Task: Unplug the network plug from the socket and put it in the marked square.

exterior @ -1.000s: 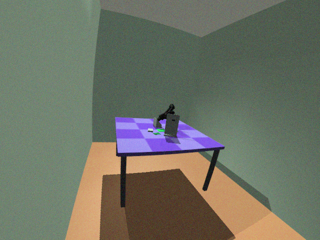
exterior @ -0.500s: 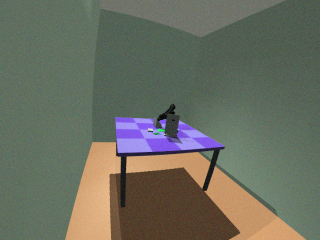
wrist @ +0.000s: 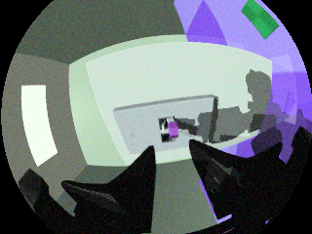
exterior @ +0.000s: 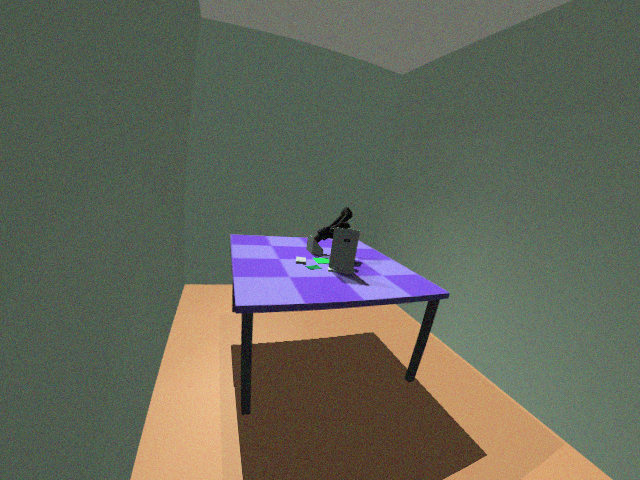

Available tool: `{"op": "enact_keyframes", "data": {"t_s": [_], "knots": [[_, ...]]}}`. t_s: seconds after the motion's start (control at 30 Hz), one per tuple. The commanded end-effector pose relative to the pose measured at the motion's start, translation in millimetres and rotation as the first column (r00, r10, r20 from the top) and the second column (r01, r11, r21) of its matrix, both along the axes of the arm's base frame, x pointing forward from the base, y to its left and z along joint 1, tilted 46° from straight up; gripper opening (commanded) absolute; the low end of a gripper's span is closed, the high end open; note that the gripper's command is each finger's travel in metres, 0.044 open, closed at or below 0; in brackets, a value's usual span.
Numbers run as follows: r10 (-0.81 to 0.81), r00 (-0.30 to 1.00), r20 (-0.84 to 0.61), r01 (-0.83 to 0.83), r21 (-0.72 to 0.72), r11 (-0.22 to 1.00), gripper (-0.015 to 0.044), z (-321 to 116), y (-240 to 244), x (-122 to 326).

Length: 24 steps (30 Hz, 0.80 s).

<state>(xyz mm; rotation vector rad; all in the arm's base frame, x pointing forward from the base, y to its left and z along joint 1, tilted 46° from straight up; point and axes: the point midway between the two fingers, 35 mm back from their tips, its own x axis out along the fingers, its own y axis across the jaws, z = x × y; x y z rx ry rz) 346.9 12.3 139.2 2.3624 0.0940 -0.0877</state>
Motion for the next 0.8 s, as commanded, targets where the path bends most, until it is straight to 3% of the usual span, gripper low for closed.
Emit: {"op": "enact_keyframes", "data": {"t_s": [0.0,0.77], "knots": [[0.004,1.0,-0.001,-0.004,-0.005,1.0,0.0156,-2,0,4],[0.004,1.0,0.0,-0.004,-0.004,1.0,0.0156,-10,-3,24]]}}
